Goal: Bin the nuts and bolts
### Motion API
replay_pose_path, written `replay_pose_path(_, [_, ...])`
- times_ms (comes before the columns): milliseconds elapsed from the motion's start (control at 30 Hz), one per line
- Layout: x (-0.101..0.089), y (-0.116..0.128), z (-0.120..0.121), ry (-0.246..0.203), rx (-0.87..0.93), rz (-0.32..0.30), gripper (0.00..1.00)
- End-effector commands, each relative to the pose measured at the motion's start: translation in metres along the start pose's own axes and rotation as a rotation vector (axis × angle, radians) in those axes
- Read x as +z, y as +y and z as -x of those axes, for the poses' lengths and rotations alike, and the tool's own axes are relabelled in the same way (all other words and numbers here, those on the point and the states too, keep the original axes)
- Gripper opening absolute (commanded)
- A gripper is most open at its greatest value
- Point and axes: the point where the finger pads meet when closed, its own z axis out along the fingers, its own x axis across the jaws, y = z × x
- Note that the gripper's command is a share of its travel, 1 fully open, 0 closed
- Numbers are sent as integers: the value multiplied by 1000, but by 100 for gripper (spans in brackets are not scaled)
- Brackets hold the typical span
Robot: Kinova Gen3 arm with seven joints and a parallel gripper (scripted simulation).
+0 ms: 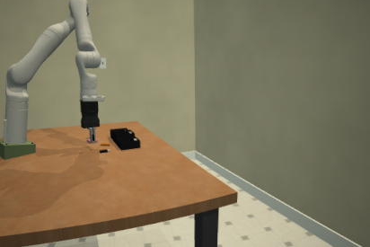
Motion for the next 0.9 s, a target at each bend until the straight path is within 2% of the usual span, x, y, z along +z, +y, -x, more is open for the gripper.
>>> replay_pose_path(0, [-13,4,8,-18,-12,3,0])
replay_pose_path(200, [-33,4,8,-18,-12,3,0])
replay_pose_path(867, [-33,4,8,-18,-12,3,0])
